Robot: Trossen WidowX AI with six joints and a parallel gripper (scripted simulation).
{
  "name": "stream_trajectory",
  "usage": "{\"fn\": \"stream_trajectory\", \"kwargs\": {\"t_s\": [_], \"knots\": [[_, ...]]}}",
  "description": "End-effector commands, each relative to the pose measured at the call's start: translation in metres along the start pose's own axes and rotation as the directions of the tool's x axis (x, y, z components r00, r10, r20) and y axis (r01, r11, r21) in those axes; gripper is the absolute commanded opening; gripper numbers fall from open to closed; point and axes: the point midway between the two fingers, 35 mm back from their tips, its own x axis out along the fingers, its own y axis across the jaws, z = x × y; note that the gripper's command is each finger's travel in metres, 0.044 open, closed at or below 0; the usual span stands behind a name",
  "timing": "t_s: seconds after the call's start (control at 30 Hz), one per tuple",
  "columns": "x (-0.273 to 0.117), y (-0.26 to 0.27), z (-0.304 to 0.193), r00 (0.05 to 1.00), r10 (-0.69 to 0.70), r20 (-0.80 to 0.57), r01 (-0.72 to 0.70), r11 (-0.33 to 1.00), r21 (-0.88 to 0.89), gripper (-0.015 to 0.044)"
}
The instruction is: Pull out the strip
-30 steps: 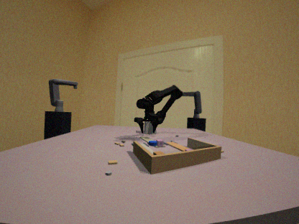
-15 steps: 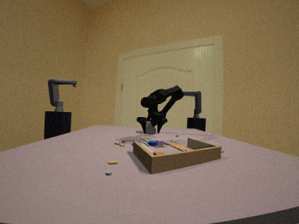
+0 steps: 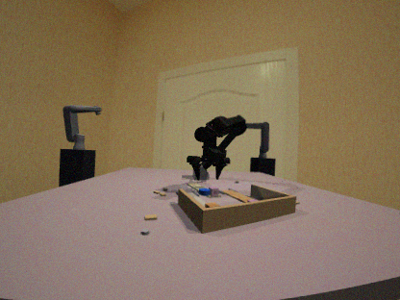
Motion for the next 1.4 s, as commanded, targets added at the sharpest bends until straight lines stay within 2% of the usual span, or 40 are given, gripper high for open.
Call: {"fn": "stream_trajectory", "kwargs": {"t_s": [0.0, 0.37, 0.6, 0.63, 1.37], "knots": [[-0.002, 0.000, 0.015, 1.000, 0.002, 0.004, -0.002, 1.000, 0.005, 0.0440], [-0.008, 0.001, 0.050, 1.000, 0.002, 0.005, -0.002, 1.000, 0.004, 0.0440], [0.001, 0.000, 0.050, 1.000, 0.002, 0.006, -0.002, 1.000, 0.004, 0.0256], [0.002, 0.000, 0.050, 1.000, 0.002, 0.006, -0.002, 1.000, 0.004, 0.0250], [0.038, 0.001, 0.051, 1.000, 0.003, 0.006, -0.003, 1.000, 0.004, 0.0250]]}}
